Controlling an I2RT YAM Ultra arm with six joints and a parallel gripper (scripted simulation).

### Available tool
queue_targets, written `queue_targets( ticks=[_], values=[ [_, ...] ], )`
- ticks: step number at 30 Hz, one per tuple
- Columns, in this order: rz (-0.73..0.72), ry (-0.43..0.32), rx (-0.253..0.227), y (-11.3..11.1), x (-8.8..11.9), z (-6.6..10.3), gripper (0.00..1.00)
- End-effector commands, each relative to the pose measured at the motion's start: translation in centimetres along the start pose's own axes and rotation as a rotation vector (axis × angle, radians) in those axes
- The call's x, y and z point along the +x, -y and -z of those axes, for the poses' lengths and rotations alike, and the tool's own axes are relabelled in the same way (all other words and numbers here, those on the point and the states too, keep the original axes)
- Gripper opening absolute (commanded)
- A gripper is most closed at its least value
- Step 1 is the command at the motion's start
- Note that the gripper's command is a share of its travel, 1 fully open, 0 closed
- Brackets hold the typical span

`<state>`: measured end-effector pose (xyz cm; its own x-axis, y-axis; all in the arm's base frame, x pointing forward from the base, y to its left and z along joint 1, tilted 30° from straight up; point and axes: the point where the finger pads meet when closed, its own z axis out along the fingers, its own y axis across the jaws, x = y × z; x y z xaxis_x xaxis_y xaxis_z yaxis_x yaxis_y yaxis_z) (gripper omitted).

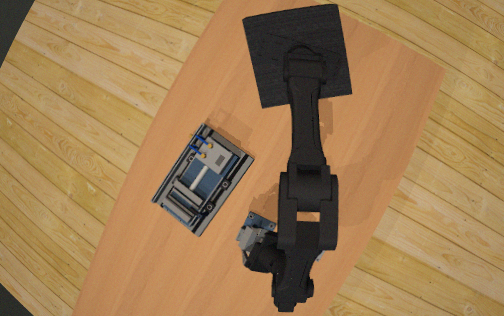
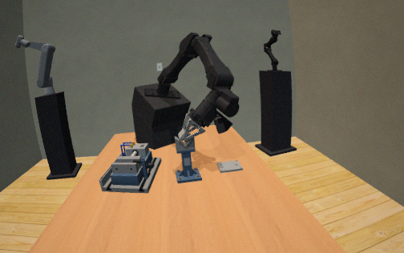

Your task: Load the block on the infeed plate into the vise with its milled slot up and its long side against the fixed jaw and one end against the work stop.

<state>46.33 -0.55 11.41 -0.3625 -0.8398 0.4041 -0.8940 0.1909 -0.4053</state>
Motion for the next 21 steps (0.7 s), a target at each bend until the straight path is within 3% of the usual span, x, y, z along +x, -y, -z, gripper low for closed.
queue_targets(
  ticks=[1,6,10,21],
  values=[
    [-0.022,-0.016,0.031,1.0,0.52,0.69,0.0],
    [-0.039,-0.002,0.059,1.64,0.69,1.48,0.0],
    [-0.029,-0.008,0.046,1.34,0.07,0.63,0.0],
    [-0.028,-0.006,0.05,1.39,-0.18,0.6,0.0]
  ],
)
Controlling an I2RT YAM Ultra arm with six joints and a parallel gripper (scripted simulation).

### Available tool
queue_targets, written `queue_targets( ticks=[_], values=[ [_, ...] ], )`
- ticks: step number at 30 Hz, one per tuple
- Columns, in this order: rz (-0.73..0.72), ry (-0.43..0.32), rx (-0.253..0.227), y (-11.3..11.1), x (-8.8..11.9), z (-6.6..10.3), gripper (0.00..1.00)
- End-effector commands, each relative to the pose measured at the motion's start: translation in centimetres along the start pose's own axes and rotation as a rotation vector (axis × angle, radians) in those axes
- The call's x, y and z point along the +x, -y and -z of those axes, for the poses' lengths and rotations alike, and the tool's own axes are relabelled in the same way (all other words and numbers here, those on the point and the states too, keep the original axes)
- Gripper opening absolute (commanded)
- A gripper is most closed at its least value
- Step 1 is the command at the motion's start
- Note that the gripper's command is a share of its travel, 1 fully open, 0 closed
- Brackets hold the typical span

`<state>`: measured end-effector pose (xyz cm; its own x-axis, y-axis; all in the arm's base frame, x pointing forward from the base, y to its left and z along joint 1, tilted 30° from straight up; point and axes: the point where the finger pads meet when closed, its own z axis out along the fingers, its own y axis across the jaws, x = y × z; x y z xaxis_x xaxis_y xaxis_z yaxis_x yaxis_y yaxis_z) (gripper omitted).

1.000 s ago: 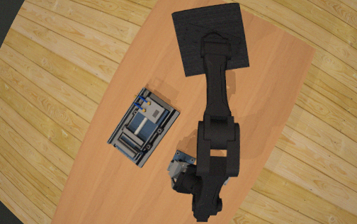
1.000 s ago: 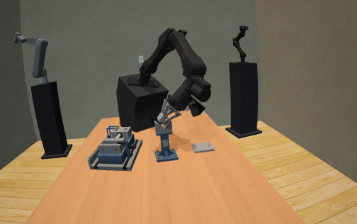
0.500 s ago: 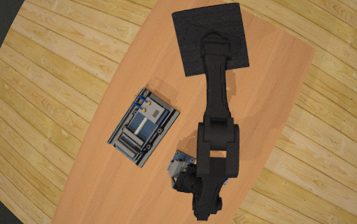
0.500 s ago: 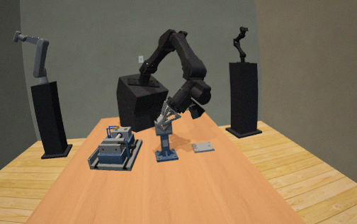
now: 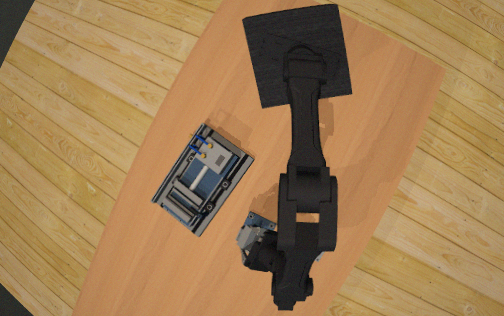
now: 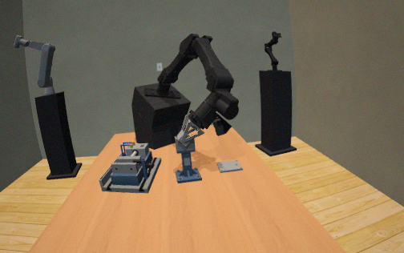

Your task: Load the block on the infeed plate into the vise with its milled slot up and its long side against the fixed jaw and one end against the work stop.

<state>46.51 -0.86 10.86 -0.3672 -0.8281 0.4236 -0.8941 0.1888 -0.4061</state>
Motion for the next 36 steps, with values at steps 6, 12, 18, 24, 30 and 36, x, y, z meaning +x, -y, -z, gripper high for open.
queue_targets(
  ticks=[6,12,18,24,30,36],
  values=[
    [-0.033,0.027,0.051,1.48,-0.11,1.57,0.0],
    [-0.032,0.027,0.05,1.46,-0.18,1.47,0.0],
    [-0.032,0.027,0.05,1.46,-0.18,1.47,0.0],
    [-0.032,0.027,0.05,1.46,-0.18,1.47,0.0],
    [-0.032,0.027,0.05,1.46,-0.18,1.47,0.0],
    [-0.032,0.027,0.05,1.46,-0.18,1.47,0.0]
  ],
)
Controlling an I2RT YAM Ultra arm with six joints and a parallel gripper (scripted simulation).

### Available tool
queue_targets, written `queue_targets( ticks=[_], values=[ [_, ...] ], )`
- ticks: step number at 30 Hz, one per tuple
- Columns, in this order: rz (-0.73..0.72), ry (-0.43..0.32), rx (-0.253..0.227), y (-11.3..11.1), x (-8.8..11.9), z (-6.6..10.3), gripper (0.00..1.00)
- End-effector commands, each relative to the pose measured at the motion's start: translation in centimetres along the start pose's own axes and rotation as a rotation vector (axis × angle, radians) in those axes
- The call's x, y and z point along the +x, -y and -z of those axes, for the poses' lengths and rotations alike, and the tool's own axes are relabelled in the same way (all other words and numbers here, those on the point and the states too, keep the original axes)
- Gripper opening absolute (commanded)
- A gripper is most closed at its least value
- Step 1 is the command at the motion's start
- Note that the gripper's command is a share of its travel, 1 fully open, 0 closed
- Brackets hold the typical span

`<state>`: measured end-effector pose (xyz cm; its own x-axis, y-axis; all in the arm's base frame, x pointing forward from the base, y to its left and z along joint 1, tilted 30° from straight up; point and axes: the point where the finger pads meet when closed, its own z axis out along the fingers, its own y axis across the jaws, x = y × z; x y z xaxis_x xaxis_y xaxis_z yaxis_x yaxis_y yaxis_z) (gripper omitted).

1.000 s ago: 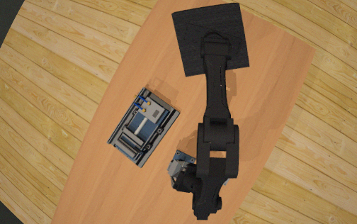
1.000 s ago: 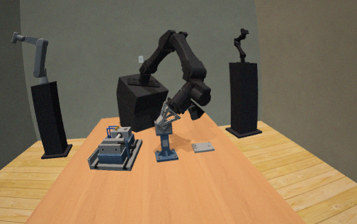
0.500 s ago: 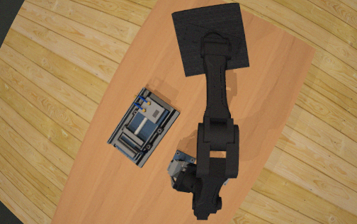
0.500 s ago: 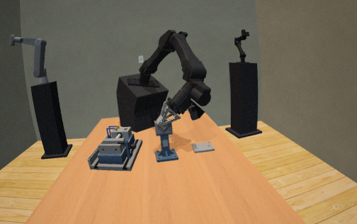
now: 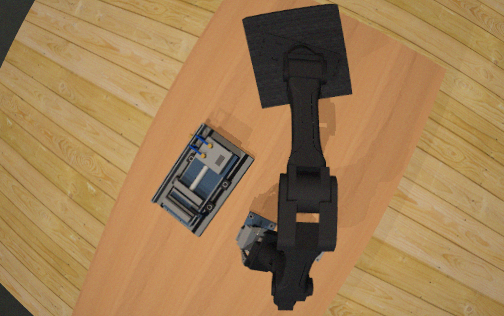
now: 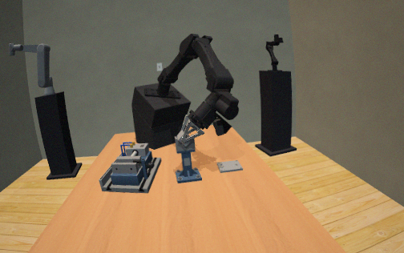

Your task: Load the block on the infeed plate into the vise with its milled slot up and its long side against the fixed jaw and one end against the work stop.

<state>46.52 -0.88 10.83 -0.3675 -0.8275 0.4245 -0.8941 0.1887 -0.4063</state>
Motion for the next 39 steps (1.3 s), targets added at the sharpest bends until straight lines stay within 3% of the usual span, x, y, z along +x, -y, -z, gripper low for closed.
queue_targets(
  ticks=[1,12,13,39],
  values=[
    [-0.032,0.028,0.05,1.46,-0.18,1.5,0.0],
    [-0.032,0.028,0.05,1.46,-0.18,1.5,0.0],
    [-0.032,0.028,0.05,1.46,-0.18,1.5,0.81],
    [-0.026,0.015,0.034,1.13,0.33,1.31,0.81]
  ],
)
